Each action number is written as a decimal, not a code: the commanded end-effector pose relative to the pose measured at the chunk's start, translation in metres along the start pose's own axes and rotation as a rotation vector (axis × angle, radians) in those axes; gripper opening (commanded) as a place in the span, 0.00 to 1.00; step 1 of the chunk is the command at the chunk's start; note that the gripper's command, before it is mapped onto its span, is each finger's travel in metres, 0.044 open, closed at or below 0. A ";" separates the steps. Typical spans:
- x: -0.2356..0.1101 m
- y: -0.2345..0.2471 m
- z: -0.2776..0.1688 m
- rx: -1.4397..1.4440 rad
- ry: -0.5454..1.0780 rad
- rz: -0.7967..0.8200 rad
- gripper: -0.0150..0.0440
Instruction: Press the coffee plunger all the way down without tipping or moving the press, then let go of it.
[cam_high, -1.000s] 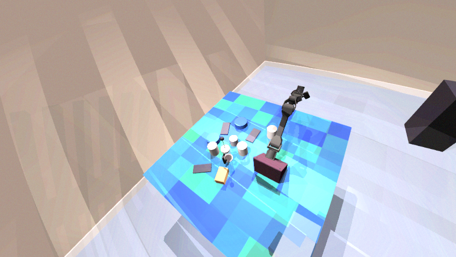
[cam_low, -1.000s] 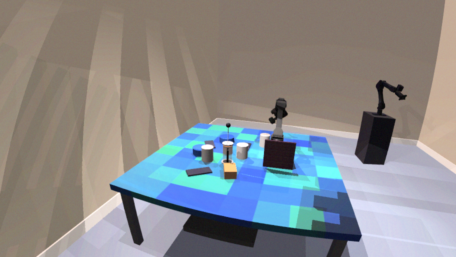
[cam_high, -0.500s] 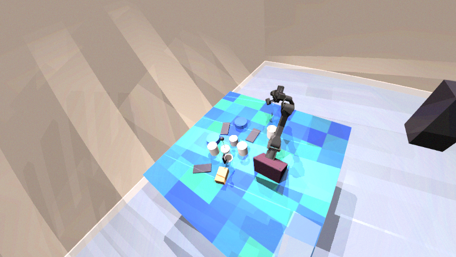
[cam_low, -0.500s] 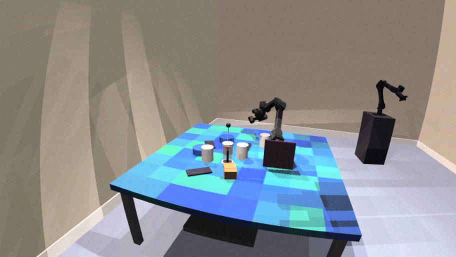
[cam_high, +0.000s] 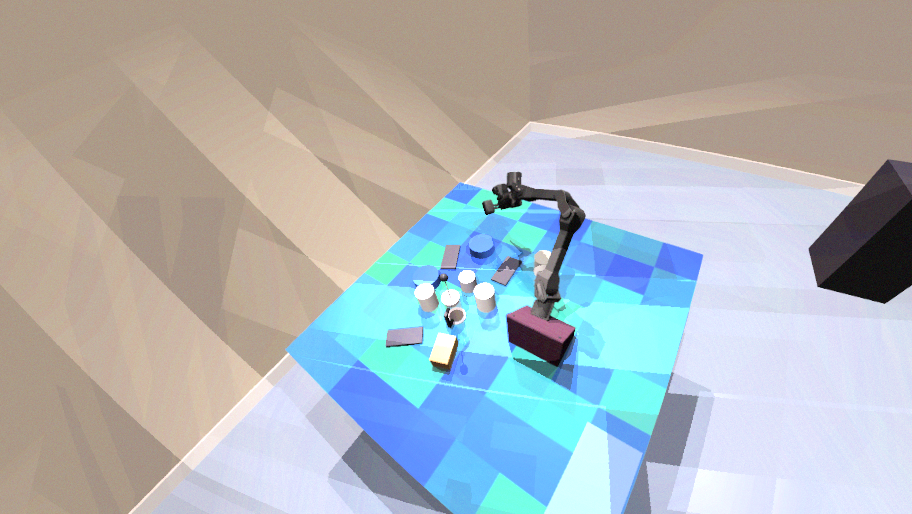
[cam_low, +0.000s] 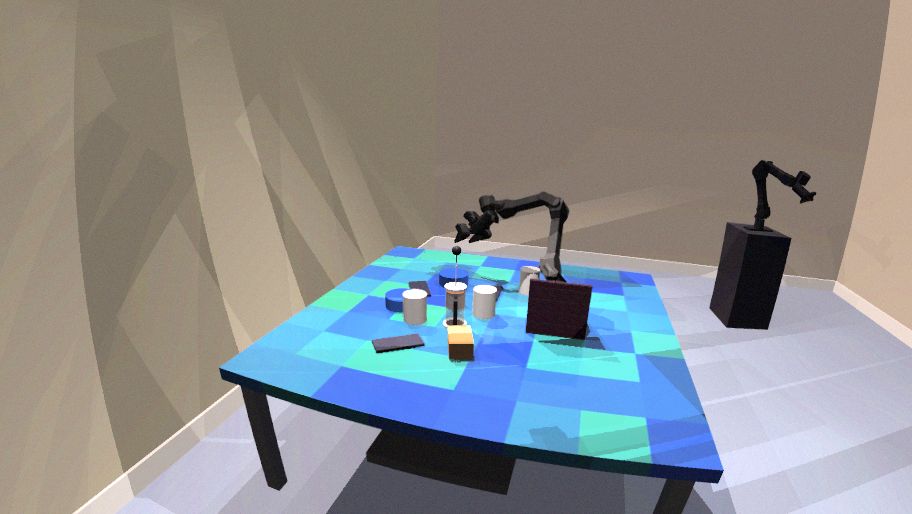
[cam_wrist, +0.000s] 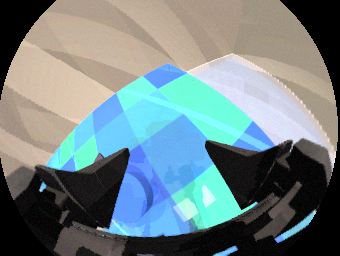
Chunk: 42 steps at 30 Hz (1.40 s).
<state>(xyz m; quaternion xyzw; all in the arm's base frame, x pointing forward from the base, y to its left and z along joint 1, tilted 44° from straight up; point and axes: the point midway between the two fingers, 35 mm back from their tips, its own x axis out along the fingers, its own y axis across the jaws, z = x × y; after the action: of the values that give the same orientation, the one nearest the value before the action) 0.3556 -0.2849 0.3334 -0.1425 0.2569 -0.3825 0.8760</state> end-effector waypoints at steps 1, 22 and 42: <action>-0.014 0.072 -0.004 -0.038 0.029 0.110 1.00; -0.221 0.346 -0.100 -0.430 0.020 0.512 1.00; -0.305 0.375 -0.216 -0.673 -0.161 0.599 1.00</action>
<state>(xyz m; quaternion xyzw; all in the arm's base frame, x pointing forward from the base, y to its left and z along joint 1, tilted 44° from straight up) 0.2880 0.1971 0.1095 -0.3605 0.3262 0.0062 0.8738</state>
